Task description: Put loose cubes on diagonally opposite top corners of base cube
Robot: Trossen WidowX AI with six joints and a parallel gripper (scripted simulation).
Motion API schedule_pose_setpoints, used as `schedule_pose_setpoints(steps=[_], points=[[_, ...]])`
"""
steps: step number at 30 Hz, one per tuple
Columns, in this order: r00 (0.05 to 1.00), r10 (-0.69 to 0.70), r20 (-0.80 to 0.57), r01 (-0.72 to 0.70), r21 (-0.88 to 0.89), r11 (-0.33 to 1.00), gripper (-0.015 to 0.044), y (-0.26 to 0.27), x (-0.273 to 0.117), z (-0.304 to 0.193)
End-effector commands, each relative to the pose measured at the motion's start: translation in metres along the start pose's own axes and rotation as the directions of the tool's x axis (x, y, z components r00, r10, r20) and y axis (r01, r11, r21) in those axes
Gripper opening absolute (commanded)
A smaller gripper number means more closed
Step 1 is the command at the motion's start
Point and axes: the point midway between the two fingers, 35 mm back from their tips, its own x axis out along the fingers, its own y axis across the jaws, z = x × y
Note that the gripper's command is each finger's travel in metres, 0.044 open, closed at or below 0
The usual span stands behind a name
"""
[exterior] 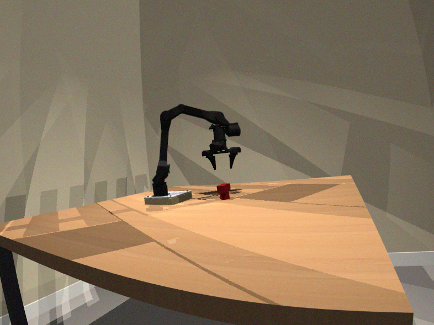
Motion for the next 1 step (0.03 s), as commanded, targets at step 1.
schedule_pose_setpoints(steps=[1], points=[[1.000, -0.005, 0.002, 0.005, 0.003, 1.000, 0.0400, -0.0003, 0.0010, -0.0006]])
